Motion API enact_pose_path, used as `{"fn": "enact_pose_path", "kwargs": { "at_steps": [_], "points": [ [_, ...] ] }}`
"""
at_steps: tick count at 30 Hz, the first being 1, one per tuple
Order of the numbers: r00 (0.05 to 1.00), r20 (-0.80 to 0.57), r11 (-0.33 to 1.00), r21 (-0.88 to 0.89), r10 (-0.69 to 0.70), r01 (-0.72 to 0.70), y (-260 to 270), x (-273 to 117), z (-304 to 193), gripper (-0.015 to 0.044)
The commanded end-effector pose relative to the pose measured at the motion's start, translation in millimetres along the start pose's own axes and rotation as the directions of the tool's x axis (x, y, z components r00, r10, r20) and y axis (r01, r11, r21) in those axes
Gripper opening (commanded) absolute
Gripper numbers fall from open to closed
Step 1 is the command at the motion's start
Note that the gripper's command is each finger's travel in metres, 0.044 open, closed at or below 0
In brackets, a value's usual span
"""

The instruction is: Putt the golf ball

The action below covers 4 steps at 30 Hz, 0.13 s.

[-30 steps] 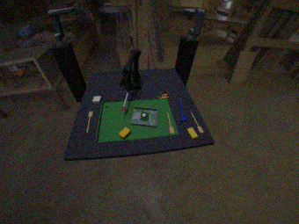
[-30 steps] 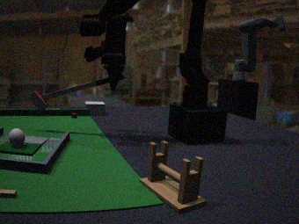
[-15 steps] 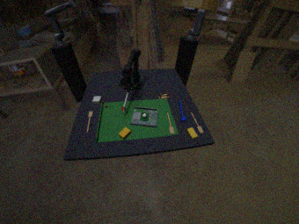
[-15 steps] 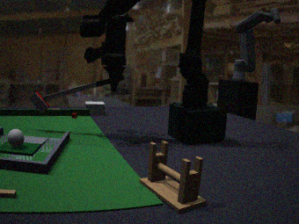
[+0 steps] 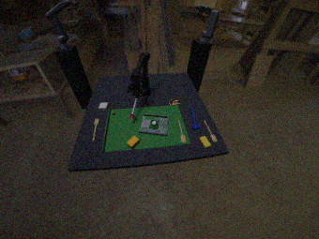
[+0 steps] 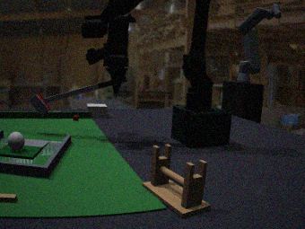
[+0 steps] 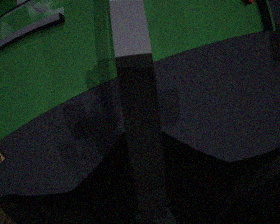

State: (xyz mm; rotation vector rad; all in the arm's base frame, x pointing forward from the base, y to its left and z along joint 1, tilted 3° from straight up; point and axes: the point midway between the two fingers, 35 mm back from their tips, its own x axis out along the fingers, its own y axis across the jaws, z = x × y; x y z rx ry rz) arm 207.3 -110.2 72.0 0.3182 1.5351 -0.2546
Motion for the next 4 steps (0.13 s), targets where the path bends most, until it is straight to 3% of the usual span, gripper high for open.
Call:
{"fn": "enact_pose_path", "kwargs": {
  "at_steps": [1,4],
  "points": [
    [1.0,0.005,1.0,-0.001,-0.001,0.001,-0.1,0.0,0.9,0.0],
    [1.0,0.005,1.0,-0.001,-0.001,0.001,-0.1,0.0,0.9,0.0]
  ]
}}
